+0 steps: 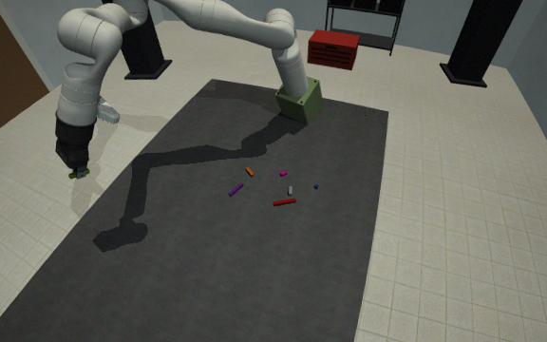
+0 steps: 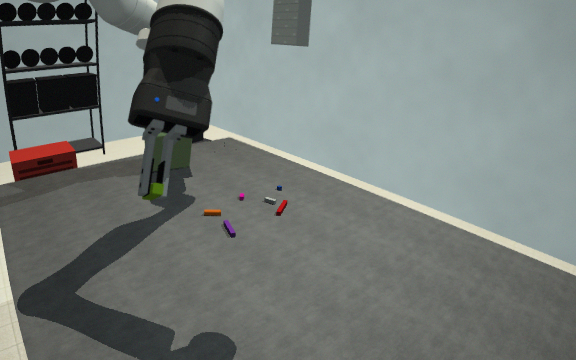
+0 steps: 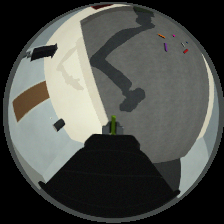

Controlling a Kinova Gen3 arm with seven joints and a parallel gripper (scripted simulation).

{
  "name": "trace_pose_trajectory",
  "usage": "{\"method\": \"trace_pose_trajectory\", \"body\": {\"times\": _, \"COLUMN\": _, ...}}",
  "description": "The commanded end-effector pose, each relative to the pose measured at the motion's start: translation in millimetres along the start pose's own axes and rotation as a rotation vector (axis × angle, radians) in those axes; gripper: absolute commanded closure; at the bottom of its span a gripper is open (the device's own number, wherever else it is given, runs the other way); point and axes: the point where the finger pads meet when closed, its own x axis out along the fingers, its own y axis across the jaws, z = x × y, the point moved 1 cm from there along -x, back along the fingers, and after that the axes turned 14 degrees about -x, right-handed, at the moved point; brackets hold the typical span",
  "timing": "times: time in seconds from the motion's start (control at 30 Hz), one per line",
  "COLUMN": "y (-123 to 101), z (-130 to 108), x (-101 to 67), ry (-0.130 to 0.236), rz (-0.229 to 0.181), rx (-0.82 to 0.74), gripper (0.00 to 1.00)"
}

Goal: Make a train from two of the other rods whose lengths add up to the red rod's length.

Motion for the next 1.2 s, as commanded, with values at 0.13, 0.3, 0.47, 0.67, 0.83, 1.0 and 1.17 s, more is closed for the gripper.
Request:
{"method": "trace_pose_trajectory", "body": {"times": 0.13, "y": 85.3, "z": -34.8, "x": 2.9, "ry": 0.052, "rz": 0.115, "rx": -0.247, "gripper": 0.76}}
{"method": "trace_pose_trajectory", "body": {"times": 0.3, "y": 118.5, "z": -54.8, "x": 0.6, "ry": 0.075, "rz": 0.166, "rx": -0.368, "gripper": 0.76}}
{"method": "trace_pose_trajectory", "body": {"times": 0.47, "y": 179.3, "z": -95.7, "x": -10.2, "ry": 0.102, "rz": 0.268, "rx": -0.623, "gripper": 0.76}}
{"method": "trace_pose_trajectory", "body": {"times": 0.67, "y": 236.5, "z": -140.7, "x": -29.8, "ry": 0.104, "rz": 0.378, "rx": -0.918, "gripper": 0.76}}
{"method": "trace_pose_trajectory", "body": {"times": 0.83, "y": 270.3, "z": -171.9, "x": -47.0, "ry": 0.086, "rz": 0.452, "rx": -1.135, "gripper": 0.76}}
{"method": "trace_pose_trajectory", "body": {"times": 1.0, "y": 297.2, "z": -200.1, "x": -64.8, "ry": 0.054, "rz": 0.517, "rx": -1.344, "gripper": 0.76}}
{"method": "trace_pose_trajectory", "body": {"times": 1.17, "y": 321.9, "z": -229.8, "x": -85.6, "ry": -0.001, "rz": 0.581, "rx": -1.580, "gripper": 0.76}}
